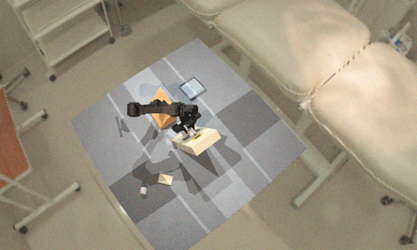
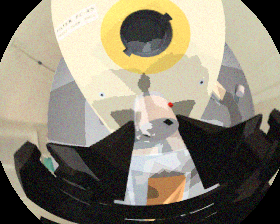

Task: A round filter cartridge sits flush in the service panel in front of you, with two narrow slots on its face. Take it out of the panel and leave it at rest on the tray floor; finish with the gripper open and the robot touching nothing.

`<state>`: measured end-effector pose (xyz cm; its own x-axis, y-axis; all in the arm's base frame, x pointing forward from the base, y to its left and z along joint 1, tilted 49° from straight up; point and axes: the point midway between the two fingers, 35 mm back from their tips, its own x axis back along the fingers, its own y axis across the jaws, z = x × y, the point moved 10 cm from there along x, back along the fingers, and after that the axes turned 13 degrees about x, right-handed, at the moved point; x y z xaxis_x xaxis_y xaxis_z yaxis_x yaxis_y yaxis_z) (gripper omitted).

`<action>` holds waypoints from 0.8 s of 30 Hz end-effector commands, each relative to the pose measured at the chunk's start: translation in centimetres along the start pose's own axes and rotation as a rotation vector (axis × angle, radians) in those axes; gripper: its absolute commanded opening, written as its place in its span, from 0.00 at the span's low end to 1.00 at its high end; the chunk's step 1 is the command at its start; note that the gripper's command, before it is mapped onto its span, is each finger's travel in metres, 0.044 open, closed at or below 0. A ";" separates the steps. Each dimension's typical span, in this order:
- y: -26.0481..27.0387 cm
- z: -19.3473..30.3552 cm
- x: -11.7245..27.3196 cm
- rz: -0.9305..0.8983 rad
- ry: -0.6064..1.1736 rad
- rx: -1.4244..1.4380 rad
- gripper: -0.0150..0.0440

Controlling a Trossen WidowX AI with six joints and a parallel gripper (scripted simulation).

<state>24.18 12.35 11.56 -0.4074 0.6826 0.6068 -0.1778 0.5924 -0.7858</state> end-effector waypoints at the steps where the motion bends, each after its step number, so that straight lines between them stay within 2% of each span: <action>1: -0.2 -0.8 0.5 0.003 -0.009 -0.005 0.25; 18: -0.1 -1.3 9.2 -0.001 -0.007 -0.003 0.25; 24: 1.5 -1.8 9.3 -0.001 -0.007 -0.003 0.25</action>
<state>21.68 19.48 16.97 -0.4161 0.6787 0.6051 -0.1761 0.5928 -0.7859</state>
